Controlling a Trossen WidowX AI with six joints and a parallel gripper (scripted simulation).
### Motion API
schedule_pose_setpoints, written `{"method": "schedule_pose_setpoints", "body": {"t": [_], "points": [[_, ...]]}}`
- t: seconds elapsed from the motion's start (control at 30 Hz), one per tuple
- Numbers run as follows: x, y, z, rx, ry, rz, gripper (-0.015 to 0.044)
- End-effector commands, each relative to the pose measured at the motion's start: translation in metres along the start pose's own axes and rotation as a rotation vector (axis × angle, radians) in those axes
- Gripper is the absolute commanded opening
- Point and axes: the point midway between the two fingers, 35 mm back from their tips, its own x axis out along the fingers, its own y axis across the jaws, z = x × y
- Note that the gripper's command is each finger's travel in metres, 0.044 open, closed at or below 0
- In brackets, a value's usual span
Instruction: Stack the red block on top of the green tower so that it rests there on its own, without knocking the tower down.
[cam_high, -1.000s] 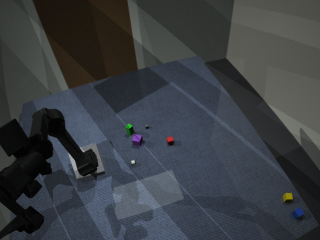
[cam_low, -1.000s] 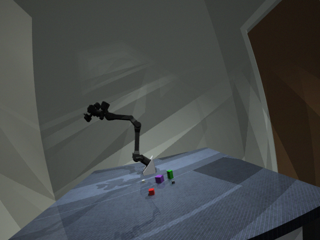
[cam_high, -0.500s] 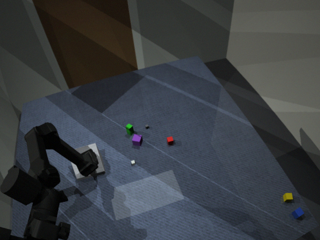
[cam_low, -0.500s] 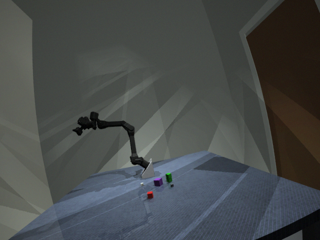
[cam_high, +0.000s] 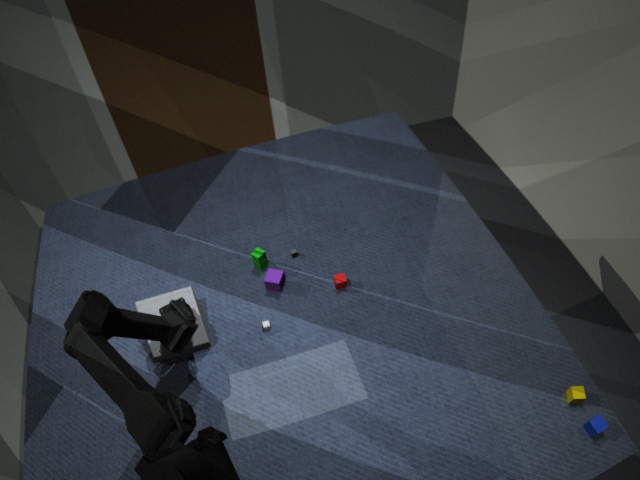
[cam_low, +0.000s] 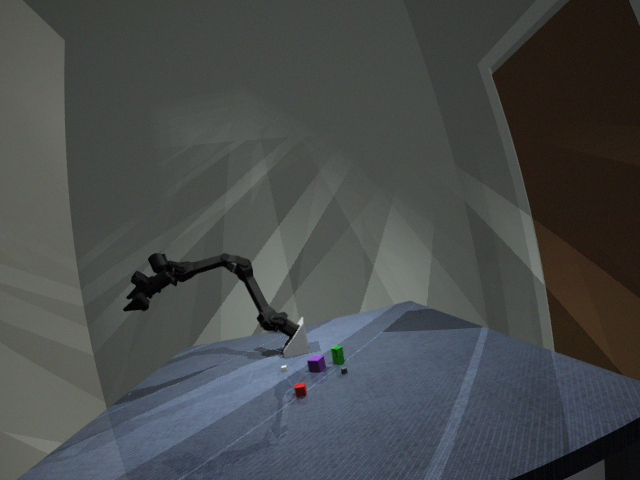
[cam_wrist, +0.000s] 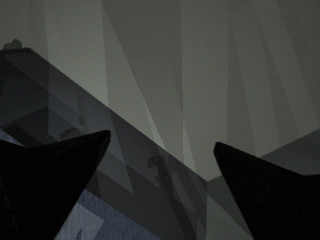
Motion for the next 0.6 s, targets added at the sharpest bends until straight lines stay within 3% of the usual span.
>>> {"method": "schedule_pose_setpoints", "body": {"t": [0.0, 0.33, 0.57], "points": [[0.01, 0.039, -0.007, 0.026, 0.037, 0.095, 0.044], [0.011, 0.161, -0.015, 0.043, 0.122, 0.399, 0.044], [-0.01, 0.252, -0.023, -0.007, 0.169, 0.605, 0.044]]}}
